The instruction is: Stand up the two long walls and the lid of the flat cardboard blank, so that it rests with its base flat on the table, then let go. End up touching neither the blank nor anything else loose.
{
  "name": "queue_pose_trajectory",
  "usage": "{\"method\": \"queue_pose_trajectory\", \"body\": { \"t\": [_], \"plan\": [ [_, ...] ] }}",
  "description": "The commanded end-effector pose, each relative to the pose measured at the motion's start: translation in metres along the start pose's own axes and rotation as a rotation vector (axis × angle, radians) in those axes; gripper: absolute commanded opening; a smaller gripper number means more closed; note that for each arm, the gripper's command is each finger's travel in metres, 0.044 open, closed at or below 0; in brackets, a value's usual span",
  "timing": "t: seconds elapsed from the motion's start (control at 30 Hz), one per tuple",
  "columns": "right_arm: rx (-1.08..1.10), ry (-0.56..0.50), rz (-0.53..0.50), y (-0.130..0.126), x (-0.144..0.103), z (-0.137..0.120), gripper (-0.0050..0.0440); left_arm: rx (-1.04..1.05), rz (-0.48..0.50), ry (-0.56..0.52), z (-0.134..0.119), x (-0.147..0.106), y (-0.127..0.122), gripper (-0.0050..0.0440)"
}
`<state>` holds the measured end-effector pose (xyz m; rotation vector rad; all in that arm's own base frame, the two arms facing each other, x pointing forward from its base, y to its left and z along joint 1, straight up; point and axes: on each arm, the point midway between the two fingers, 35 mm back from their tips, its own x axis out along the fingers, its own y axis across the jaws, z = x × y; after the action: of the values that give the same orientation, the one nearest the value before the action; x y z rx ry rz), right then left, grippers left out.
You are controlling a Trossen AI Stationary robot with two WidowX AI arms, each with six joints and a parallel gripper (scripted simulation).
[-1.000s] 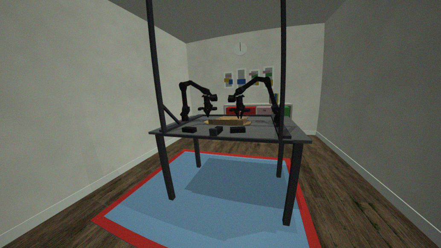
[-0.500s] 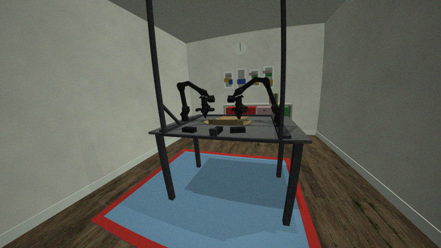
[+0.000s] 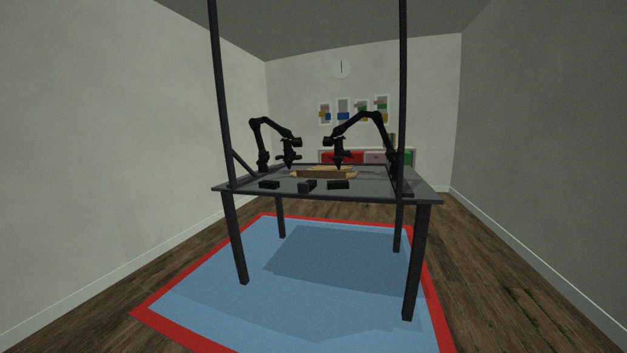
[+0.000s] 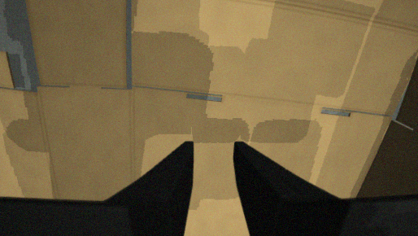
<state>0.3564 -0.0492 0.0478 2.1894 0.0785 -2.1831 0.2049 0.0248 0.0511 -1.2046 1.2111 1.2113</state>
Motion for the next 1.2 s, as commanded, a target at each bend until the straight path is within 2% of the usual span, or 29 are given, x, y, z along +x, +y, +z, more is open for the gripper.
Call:
{"method": "queue_pose_trajectory", "body": {
  "t": [0.0, 0.13, 0.27, 0.67, 0.77, 0.9, 0.97, 1.07, 1.17],
  "plan": [
    [0.067, 0.031, 0.013, 0.003, -0.009, -0.008, 0.0096, 0.001, -0.014, 0.002, 0.000, -0.001, 0.002, 0.0000],
    [0.067, 0.031, 0.013, 0.003, -0.009, -0.008, 0.0096, 0.001, -0.014, 0.002, 0.000, -0.001, 0.002, 0.0000],
    [0.067, 0.030, 0.013, 0.003, 0.008, -0.008, 0.0096, 0.001, -0.014, 0.002, 0.000, -0.001, 0.002, 0.0000],
    [0.067, 0.030, 0.013, 0.003, 0.009, -0.008, 0.0096, 0.001, -0.014, 0.002, 0.001, -0.002, -0.002, 0.0000],
    [0.067, 0.030, 0.013, 0.003, 0.009, -0.008, 0.0096, 0.001, -0.015, 0.001, 0.005, -0.007, -0.020, 0.0000],
    [0.067, 0.030, 0.013, 0.003, 0.009, -0.008, 0.0096, 0.001, -0.017, 0.000, 0.018, -0.015, -0.064, 0.0000],
    [0.067, 0.030, 0.013, 0.003, 0.009, -0.008, 0.0096, 0.001, -0.017, 0.000, 0.018, -0.015, -0.064, 0.0000],
    [0.067, 0.030, 0.013, 0.003, 0.009, -0.008, 0.0096, 0.001, -0.019, 0.000, 0.028, -0.016, -0.092, 0.0000],
    [0.067, 0.030, 0.013, 0.003, 0.009, -0.008, 0.0096, 0.001, -0.020, 0.000, 0.032, -0.016, -0.105, 0.0000]
  ]
}}
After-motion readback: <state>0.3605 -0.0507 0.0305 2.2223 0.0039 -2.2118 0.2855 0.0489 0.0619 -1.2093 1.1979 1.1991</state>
